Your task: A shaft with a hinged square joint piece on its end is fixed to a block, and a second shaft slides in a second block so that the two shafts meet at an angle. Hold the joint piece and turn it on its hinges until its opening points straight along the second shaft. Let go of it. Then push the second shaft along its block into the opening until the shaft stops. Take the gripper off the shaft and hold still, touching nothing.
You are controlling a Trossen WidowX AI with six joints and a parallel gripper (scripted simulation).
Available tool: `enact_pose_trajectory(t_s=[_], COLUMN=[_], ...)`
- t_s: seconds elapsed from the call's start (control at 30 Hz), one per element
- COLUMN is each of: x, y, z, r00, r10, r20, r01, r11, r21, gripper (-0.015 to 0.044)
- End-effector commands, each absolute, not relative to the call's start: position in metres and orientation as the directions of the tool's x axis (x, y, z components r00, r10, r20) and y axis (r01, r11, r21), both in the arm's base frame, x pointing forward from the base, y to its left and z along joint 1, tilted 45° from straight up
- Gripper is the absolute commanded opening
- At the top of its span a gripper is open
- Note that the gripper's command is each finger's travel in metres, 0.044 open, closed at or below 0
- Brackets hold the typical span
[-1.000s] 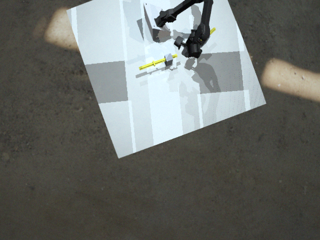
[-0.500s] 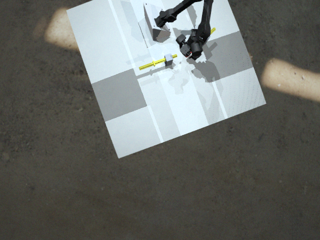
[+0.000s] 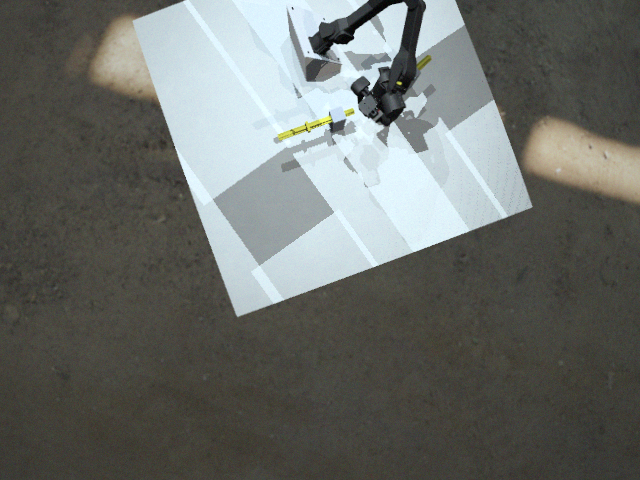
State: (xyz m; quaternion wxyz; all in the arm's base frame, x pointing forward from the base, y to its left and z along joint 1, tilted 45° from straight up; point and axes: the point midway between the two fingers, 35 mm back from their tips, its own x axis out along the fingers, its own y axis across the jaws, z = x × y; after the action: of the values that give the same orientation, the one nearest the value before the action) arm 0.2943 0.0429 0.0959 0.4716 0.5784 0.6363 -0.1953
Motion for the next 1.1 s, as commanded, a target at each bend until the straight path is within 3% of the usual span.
enact_pose_trajectory(t_s=[0.0,1.07], x=[0.292,0.283], y=[0.06,0.099], z=[0.079,0.073], r00=[0.11,0.11], r10=[0.553,0.555], r20=[-0.826,-0.824], r01=[0.922,0.922], r11=[0.254,0.253], r21=[0.292,0.293], gripper=[0.044,0.044])
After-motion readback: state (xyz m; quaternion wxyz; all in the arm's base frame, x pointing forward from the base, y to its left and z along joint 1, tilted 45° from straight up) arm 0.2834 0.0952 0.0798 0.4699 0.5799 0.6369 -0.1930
